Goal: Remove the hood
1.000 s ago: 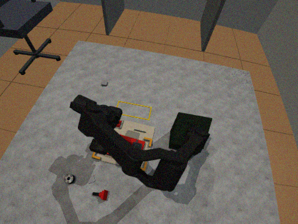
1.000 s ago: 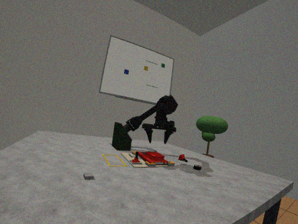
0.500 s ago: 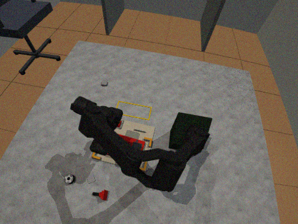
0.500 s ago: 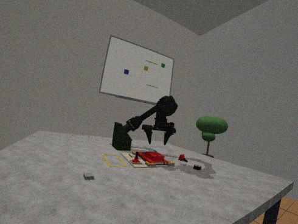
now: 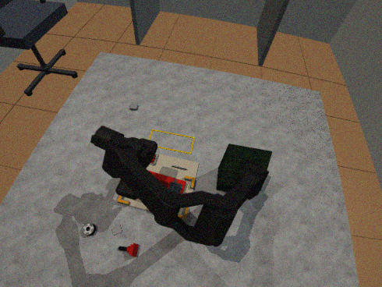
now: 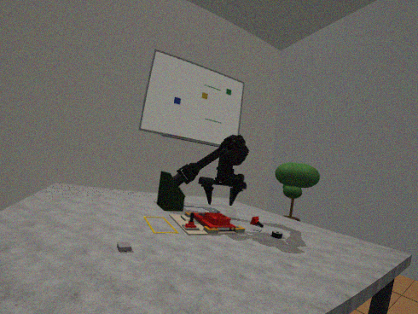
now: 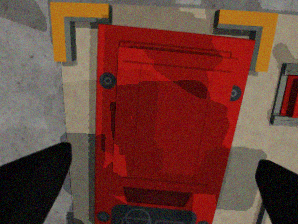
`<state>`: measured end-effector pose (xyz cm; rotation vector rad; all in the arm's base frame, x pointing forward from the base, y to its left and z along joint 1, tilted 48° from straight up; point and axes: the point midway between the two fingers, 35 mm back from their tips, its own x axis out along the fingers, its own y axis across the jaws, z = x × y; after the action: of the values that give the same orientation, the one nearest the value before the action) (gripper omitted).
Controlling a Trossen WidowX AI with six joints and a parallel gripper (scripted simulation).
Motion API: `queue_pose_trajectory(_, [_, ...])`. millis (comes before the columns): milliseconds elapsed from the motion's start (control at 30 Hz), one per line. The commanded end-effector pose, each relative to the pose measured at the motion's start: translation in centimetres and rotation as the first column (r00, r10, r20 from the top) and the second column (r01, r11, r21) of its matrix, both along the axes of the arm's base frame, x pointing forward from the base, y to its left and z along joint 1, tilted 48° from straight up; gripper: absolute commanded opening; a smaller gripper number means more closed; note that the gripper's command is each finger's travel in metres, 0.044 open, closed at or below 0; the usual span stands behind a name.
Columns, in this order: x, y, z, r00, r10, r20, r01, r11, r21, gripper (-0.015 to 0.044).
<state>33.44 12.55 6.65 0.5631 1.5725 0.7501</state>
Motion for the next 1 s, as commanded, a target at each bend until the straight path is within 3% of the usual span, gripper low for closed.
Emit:
queue_pose_trajectory(0, [-0.2,0.2,-0.4,1.0,-0.003,-0.009,0.003,1.0,-0.001,0.044])
queue_pose_trajectory(967, [-0.5,1.4,-1.7,1.0,-0.003,-0.009,0.003,1.0,0.0,0.044])
